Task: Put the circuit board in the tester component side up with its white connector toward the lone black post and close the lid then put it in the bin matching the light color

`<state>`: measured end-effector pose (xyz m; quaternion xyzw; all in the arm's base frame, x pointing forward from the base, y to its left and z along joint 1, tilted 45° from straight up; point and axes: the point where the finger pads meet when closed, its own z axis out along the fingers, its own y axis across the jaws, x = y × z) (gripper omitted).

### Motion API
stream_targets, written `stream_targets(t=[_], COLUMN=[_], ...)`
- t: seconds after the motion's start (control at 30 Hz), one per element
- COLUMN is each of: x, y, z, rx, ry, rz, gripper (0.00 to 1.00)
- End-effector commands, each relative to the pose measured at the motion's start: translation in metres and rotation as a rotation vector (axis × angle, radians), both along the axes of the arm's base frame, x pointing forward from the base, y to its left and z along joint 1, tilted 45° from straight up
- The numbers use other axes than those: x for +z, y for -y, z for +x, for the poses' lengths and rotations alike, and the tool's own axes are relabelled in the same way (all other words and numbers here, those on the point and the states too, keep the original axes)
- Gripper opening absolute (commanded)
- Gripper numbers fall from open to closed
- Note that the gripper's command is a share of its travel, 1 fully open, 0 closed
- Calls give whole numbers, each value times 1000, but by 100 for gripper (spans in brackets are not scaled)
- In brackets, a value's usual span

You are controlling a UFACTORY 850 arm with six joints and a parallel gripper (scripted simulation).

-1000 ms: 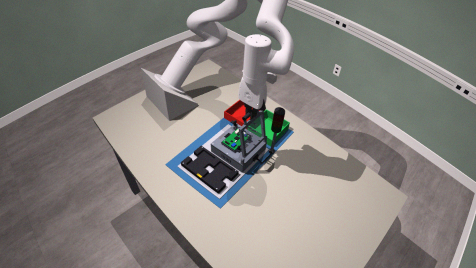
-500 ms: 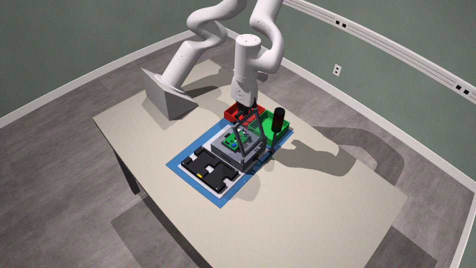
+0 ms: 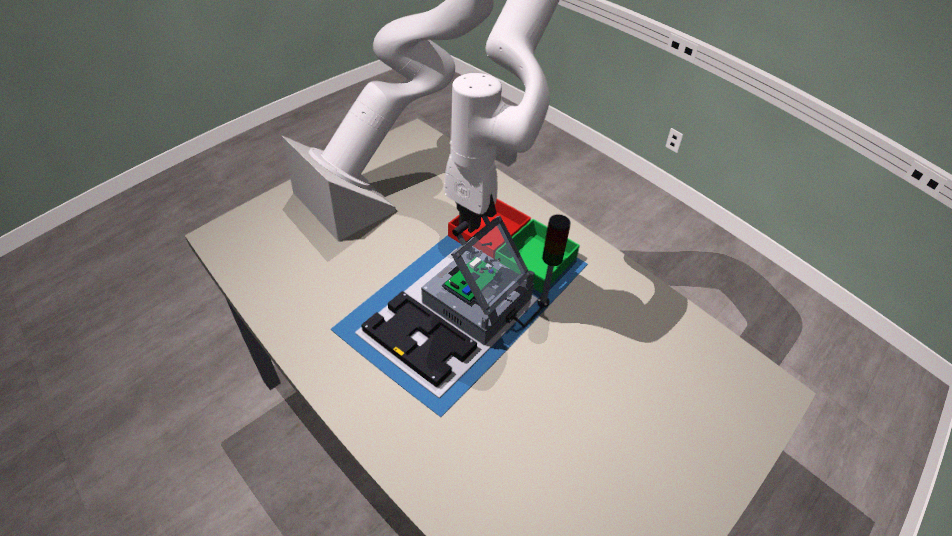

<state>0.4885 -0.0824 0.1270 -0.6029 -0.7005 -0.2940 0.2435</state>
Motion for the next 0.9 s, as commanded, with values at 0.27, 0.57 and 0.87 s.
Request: stream_targets(t=[0.27,0.57,0.87], x=[-30,-48,-66], y=[-22,-37,-53], z=[-33,-46,-56], rx=[-1,-1,-1], ry=[2,2,2], rz=[0,0,0], gripper=[0,0,0])
